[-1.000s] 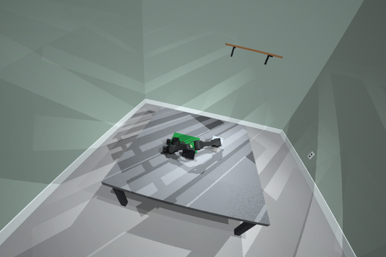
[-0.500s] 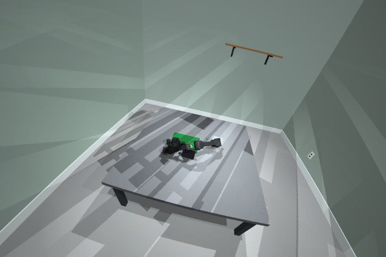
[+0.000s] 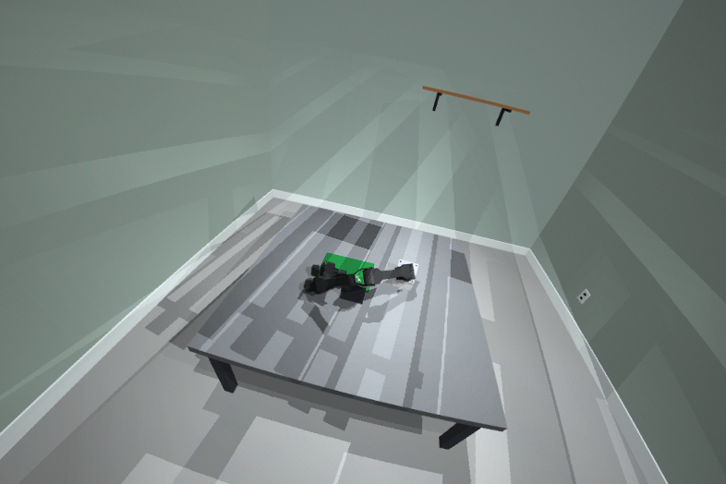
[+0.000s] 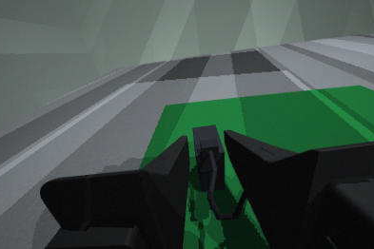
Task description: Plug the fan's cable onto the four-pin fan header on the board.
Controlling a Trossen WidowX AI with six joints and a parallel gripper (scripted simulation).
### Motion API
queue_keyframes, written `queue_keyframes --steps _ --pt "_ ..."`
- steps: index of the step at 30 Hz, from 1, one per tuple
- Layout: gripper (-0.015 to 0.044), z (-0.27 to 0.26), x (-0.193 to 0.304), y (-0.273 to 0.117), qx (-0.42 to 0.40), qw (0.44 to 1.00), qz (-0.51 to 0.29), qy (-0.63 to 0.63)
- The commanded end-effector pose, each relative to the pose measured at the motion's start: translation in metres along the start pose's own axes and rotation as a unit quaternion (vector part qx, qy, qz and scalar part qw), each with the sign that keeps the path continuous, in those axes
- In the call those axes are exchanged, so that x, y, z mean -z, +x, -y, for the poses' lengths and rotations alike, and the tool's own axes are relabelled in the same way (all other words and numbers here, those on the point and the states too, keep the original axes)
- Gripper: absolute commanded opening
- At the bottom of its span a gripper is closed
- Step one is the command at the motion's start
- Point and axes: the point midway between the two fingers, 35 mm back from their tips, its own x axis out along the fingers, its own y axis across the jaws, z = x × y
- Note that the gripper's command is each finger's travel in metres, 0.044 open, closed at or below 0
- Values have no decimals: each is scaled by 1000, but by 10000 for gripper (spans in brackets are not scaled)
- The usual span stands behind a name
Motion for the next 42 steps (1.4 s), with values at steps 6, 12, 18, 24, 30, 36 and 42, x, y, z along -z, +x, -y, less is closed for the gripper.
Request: queue_keyframes --steps 6,12,18,24,30,36,42 --pt "140 0 0 0 0 1000 0 0" --pt "140 0 0 0 0 1000 0 0" --pt "140 0 0 0 0 1000 0 0" --pt "140 -2 -5 -13 0 1000 0 0" --pt "140 -4 -11 -31 0 1000 -1 0" --pt "140 -4 -19 -49 -1 1000 -1 0" --pt "140 -4 -26 -67 -1 1000 -1 1"
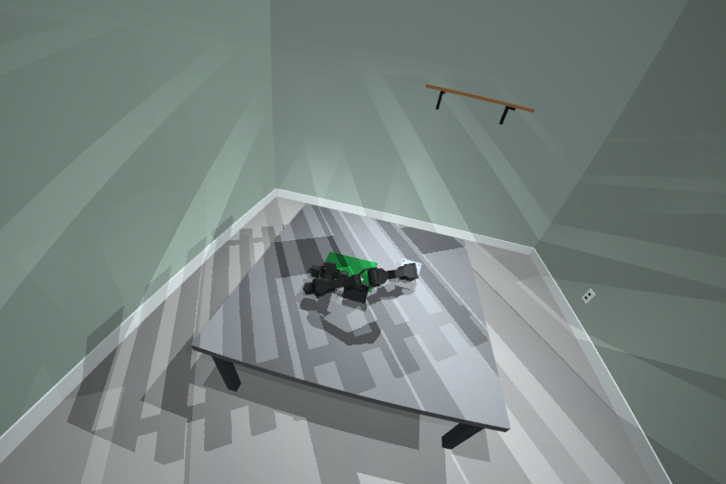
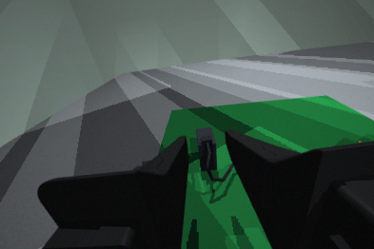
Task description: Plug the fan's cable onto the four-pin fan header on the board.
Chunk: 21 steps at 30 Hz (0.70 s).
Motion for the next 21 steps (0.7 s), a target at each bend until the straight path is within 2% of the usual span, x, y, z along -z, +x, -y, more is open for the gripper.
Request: queue_keyframes --steps 1,11,21 --pt "140 -1 -4 -16 -4 1000 -3 2" --pt "140 3 -18 -44 -4 1000 -4 3" --pt "140 3 -18 -46 -4 1000 -4 3"
